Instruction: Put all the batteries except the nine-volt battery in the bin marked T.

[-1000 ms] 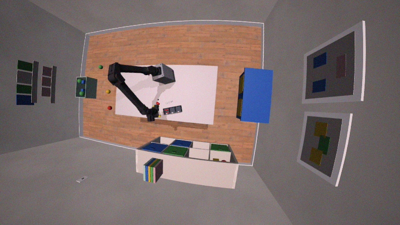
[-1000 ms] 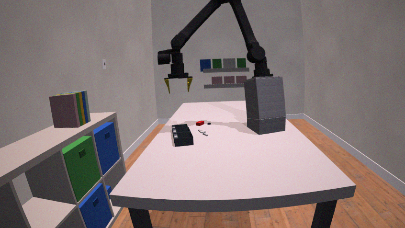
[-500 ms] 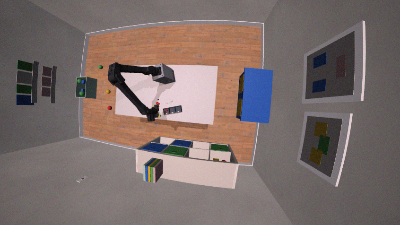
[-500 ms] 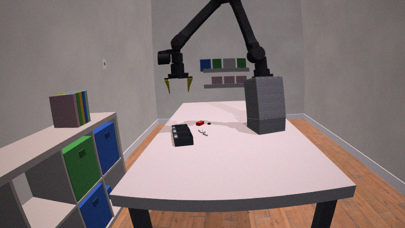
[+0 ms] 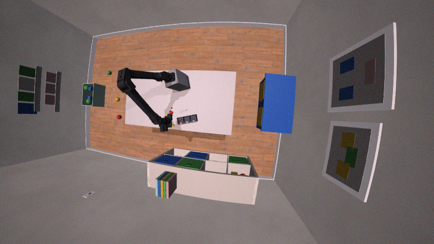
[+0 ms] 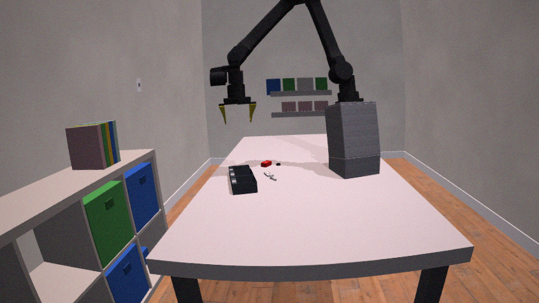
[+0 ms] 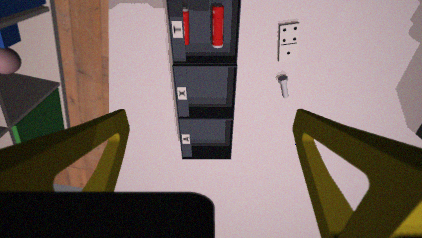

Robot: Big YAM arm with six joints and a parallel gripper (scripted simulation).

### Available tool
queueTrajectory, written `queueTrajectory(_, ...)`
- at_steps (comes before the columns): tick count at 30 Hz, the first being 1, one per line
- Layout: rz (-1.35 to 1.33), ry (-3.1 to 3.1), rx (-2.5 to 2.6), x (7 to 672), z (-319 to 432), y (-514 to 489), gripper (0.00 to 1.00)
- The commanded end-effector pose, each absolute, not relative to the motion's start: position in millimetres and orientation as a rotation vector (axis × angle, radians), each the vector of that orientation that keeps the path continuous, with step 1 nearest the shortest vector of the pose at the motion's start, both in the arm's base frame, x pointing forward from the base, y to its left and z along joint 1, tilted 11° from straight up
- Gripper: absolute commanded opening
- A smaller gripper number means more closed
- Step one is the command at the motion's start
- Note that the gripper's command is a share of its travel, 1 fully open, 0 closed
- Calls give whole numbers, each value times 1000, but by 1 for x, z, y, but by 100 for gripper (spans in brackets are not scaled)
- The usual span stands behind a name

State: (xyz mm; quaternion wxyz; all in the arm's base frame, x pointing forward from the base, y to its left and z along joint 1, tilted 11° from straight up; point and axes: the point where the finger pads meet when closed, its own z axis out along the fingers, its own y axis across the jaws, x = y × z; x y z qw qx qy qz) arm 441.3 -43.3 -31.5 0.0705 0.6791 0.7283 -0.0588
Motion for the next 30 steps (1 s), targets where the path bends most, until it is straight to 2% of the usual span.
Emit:
queueTrajectory(1, -148, 2168, 2029, 460, -28, -40, 100)
queueTrajectory(30, -136, 2161, 2025, 466, -24, -40, 100)
